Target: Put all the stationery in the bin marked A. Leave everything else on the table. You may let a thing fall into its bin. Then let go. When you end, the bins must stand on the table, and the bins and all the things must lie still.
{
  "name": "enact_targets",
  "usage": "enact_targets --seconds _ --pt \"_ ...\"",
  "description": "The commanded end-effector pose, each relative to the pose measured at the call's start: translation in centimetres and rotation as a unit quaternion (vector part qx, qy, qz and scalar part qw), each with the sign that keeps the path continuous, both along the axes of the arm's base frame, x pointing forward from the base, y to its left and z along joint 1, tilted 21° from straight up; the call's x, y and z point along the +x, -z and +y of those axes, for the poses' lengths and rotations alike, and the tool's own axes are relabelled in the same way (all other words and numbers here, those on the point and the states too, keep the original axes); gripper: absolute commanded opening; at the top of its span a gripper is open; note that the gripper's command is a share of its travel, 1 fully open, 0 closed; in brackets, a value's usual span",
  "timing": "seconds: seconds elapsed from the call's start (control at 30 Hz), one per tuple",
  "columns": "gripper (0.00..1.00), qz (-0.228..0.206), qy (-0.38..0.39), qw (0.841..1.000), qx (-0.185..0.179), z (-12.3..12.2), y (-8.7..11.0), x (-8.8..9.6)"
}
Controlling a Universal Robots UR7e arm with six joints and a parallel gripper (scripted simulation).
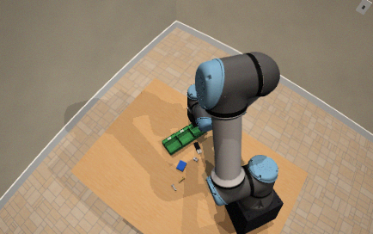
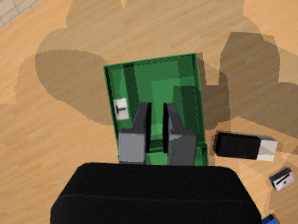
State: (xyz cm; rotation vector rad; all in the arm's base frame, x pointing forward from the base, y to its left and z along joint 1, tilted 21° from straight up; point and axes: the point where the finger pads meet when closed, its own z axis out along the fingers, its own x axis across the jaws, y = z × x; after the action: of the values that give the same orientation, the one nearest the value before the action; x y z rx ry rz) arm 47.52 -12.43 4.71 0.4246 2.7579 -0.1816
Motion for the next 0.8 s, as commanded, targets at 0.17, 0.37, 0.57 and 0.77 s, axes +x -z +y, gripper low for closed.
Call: enact_targets --seconds 0.17,0.37,0.57,0.77 --pt "0.31 0.021 -0.136 0.990 -0.043 -0.84 0.33 0.84" --pt "0.31 0.036 -0.222 0.972 -0.072 -0.84 0.33 0.84" --pt "0.31 0.051 -0.305 0.946 -0.101 -0.84 0.33 0.84" --pt "0.31 0.064 -0.377 0.915 -0.127 -0.84 0.33 0.84"
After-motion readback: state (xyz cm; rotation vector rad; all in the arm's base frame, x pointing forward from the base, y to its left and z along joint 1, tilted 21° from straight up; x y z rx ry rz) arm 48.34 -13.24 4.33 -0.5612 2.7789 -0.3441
